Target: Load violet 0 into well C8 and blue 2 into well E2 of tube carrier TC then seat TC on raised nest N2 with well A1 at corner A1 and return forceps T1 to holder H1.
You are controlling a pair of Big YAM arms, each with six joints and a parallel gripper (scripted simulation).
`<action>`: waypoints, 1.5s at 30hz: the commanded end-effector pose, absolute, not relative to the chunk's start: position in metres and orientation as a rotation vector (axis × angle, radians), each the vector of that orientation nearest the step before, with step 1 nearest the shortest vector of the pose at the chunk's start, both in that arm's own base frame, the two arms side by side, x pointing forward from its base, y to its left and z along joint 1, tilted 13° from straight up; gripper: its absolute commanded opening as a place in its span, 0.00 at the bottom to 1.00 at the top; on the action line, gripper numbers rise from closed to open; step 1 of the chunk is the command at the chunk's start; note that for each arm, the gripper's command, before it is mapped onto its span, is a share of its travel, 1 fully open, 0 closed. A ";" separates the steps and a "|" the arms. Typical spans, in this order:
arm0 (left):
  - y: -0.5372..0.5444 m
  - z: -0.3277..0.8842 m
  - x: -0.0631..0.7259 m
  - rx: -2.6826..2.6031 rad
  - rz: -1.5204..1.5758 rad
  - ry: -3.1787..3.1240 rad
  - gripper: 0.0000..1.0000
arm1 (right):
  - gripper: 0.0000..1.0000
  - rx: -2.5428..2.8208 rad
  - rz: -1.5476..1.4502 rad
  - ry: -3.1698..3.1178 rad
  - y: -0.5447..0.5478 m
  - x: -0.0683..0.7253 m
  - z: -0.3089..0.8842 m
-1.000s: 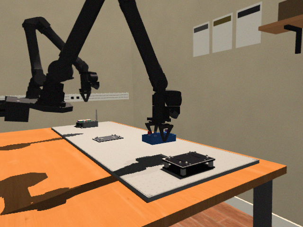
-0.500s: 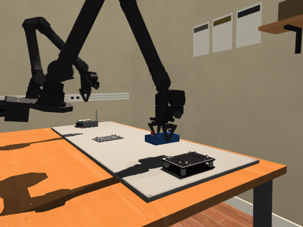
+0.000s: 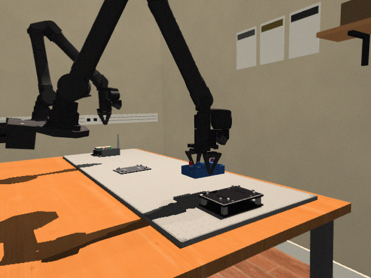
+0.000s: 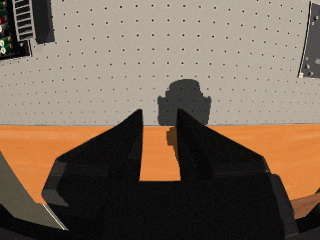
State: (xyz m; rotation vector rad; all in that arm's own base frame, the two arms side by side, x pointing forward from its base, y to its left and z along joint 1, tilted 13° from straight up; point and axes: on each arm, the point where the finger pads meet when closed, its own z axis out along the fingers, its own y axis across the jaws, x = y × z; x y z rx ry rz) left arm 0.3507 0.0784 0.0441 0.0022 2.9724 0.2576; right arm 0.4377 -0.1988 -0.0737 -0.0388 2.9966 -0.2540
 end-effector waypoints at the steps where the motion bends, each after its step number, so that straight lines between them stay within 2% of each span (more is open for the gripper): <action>1: 0.079 0.043 0.348 -0.011 0.258 2.991 0.24 | 0.00 -0.049 -0.271 2.966 -0.218 0.456 -0.061; 45: 0.079 0.043 0.348 -0.011 0.258 2.991 0.24 | 0.00 -0.063 -0.282 2.952 -0.278 0.464 -0.042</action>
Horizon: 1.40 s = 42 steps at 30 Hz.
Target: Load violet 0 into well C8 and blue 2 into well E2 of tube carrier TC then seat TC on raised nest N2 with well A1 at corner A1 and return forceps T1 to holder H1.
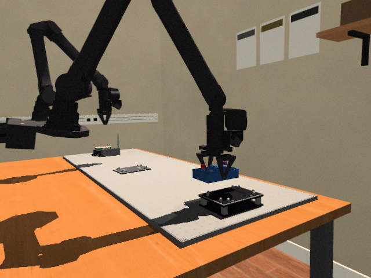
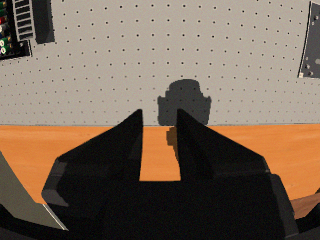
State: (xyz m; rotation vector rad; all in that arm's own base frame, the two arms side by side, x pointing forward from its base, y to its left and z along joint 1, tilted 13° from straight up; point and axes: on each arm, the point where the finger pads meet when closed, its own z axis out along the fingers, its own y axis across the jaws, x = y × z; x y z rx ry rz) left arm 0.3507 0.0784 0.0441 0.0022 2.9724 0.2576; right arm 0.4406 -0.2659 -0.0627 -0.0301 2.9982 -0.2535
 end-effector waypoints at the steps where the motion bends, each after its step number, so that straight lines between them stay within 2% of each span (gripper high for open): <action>1: 0.079 0.043 0.348 -0.011 0.258 2.991 0.24 | 0.00 -0.054 -0.278 2.960 -0.282 0.461 -0.046; 42: 0.079 0.043 0.348 -0.011 0.258 2.991 0.24 | 0.00 -0.050 -0.273 2.971 -0.345 0.459 -0.041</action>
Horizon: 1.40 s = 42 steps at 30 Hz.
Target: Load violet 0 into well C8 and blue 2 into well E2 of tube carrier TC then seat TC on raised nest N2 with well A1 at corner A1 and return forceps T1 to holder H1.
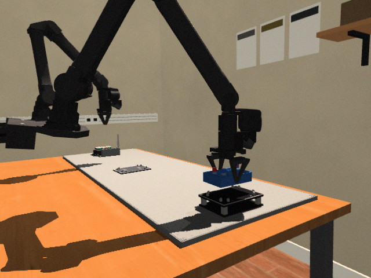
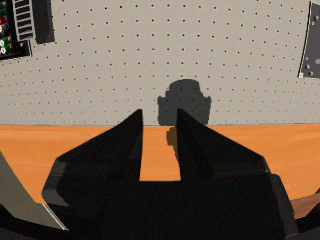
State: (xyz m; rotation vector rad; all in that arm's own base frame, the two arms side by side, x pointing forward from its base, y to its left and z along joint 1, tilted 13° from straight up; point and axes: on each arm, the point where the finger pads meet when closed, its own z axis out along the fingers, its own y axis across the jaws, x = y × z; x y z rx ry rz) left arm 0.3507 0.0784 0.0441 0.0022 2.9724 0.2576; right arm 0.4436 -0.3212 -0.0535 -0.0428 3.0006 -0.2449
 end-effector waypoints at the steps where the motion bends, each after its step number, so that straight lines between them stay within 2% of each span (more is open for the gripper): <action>1: 0.079 0.043 0.348 -0.011 0.258 2.991 0.24 | 0.00 -0.050 -0.276 2.967 -0.347 0.459 -0.038; 28: 0.079 0.043 0.348 -0.011 0.258 2.991 0.24 | 0.00 -0.081 -0.328 2.910 -0.357 0.476 -0.012; 42: 0.079 0.043 0.348 -0.011 0.258 2.991 0.24 | 0.00 -0.064 -0.290 2.950 -0.341 0.456 -0.029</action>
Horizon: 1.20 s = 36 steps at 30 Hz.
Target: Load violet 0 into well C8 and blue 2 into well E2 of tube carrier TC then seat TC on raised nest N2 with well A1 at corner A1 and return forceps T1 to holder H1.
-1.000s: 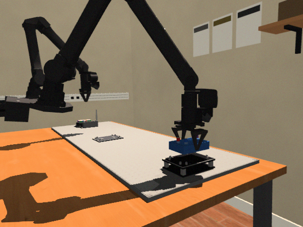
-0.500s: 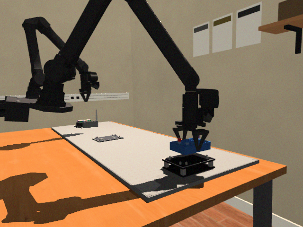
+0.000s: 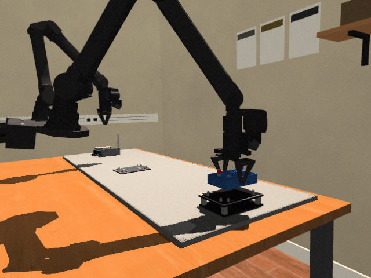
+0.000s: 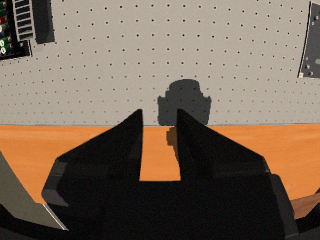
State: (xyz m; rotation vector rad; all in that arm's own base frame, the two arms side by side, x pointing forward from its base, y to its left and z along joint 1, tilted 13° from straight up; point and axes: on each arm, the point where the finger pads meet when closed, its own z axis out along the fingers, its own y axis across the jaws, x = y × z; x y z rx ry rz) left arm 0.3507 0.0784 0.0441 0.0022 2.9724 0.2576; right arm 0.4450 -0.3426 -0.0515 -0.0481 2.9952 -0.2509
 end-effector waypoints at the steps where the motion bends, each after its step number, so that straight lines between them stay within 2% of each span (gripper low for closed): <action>1: 0.079 0.043 0.348 -0.011 0.258 2.991 0.24 | 0.00 -0.063 -0.293 2.947 -0.342 0.457 -0.028; 36: 0.079 0.043 0.348 -0.011 0.258 2.991 0.24 | 0.00 -0.049 -0.300 2.938 -0.341 0.459 -0.027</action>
